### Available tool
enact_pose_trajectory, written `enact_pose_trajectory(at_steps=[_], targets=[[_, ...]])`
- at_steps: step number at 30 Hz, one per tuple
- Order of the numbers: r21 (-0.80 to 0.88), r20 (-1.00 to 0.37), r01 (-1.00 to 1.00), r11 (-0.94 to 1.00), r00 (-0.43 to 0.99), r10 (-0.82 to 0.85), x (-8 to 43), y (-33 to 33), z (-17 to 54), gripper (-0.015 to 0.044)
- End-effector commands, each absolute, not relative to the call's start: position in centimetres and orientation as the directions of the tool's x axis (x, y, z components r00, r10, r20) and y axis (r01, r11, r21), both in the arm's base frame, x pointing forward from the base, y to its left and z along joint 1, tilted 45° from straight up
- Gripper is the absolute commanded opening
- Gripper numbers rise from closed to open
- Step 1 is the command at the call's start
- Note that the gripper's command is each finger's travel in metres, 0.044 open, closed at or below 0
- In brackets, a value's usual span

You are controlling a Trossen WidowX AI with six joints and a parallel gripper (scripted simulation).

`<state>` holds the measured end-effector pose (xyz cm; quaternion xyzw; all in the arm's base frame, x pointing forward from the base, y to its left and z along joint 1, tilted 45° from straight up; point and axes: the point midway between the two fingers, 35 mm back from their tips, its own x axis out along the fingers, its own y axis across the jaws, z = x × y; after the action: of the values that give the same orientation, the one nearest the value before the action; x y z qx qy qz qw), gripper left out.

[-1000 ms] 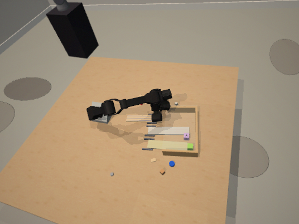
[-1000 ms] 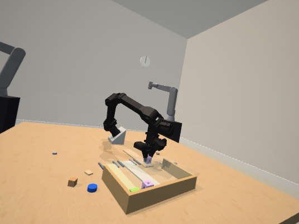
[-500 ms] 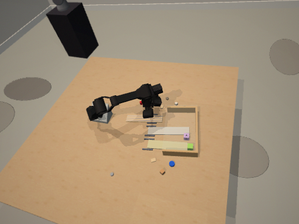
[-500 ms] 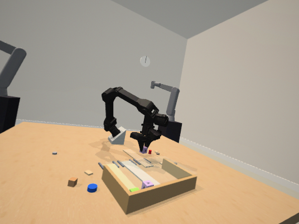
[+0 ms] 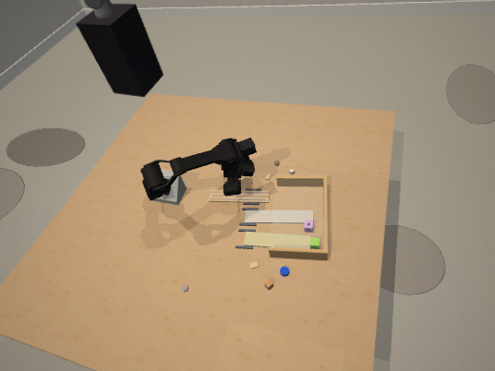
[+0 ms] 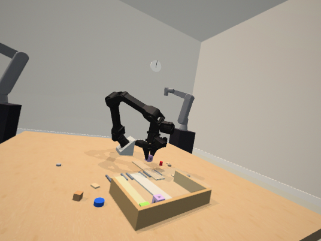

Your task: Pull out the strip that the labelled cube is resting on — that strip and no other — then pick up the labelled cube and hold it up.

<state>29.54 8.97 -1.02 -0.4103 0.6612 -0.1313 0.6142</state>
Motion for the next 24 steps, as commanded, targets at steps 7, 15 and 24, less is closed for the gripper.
enact_pose_trajectory(at_steps=[7,15,24], targets=[[-0.674,-0.711,-0.37,0.639,0.093,-0.697,28.9,11.2,1.4,0.0],[-0.674,-0.711,-0.37,0.639,0.093,-0.697,28.8,11.5,1.7,0.0],[-0.674,-0.711,-0.37,0.639,0.093,-0.697,28.8,11.5,1.7,0.0]])
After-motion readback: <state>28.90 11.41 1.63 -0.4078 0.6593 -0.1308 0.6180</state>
